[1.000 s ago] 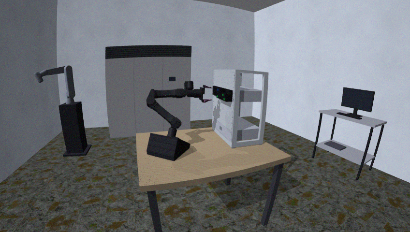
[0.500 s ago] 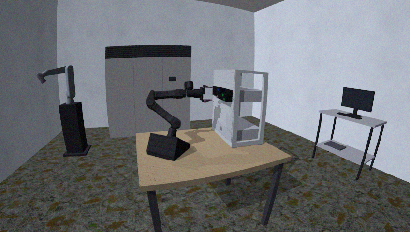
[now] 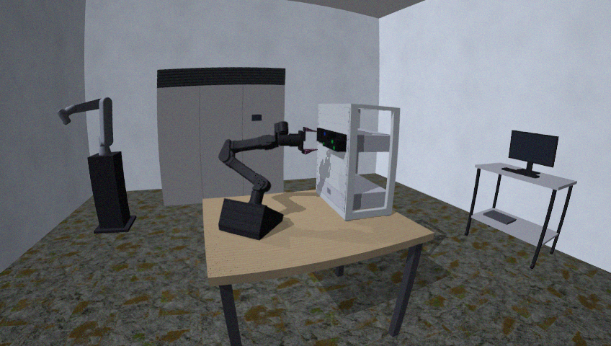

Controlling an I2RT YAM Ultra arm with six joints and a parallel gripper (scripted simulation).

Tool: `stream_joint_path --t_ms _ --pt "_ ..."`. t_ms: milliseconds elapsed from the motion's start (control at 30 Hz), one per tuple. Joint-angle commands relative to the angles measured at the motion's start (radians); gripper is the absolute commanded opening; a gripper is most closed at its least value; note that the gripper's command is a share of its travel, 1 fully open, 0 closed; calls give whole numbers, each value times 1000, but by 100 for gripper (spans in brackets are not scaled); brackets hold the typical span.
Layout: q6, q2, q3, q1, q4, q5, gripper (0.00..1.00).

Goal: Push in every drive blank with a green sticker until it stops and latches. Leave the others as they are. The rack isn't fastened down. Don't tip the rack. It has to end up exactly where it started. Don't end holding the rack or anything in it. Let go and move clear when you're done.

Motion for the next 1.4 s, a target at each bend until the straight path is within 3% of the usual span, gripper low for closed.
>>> stream_joint_path --t_ms 0,300,367,533,733,1100,1367 --pt "56 6 -26 -91 58 -115 100" --pt "156 33 -98 -363 197 -365 100" --pt "156 33 -98 -363 197 -365 100" --pt "229 73 -149 -510 337 -504 100" --pt "306 143 -201 -633 515 -617 100" --pt "402 248 -249 -716 753 -697 100" --pt "443 294 -261 -738 852 -718 100"
